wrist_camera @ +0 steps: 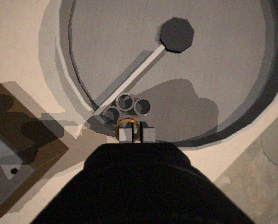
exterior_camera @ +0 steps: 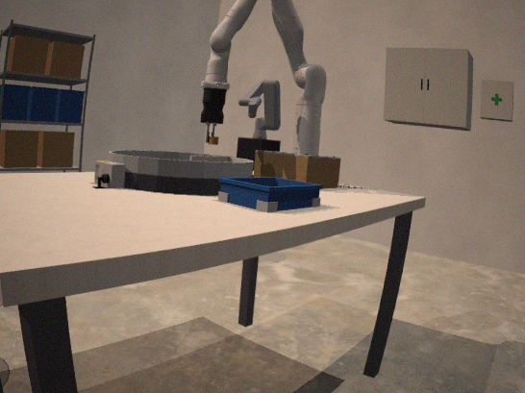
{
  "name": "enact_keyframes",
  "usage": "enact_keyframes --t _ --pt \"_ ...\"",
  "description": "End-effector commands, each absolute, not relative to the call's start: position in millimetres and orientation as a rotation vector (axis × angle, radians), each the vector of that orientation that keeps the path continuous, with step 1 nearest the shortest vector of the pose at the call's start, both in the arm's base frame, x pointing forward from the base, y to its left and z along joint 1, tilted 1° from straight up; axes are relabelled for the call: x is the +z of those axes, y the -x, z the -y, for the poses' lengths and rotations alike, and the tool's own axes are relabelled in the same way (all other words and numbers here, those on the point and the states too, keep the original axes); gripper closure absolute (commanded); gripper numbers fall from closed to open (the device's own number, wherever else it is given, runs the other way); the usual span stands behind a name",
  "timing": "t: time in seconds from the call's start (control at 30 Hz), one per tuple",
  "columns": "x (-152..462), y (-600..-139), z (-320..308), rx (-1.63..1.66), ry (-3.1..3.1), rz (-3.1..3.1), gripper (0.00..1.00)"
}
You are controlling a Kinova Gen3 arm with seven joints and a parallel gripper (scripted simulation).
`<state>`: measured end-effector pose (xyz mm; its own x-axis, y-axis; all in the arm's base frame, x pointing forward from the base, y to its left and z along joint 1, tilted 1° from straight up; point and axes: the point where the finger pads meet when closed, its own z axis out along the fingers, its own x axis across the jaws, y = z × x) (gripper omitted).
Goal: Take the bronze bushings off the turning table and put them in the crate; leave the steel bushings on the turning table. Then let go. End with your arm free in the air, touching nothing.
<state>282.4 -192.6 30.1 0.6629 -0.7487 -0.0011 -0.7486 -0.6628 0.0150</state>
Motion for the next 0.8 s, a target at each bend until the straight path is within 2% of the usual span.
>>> enact_keyframes --t 0.0,0.63,0.77 --pt "31.0 -283.3 192.8 -0.007 -2.853 1.283 1.00" --pt "48.0 -283.2 192.6 -0.006 -2.853 1.283 1.00" --pt "47.3 -305.1 151.6 -0.007 -2.853 1.283 1.00"
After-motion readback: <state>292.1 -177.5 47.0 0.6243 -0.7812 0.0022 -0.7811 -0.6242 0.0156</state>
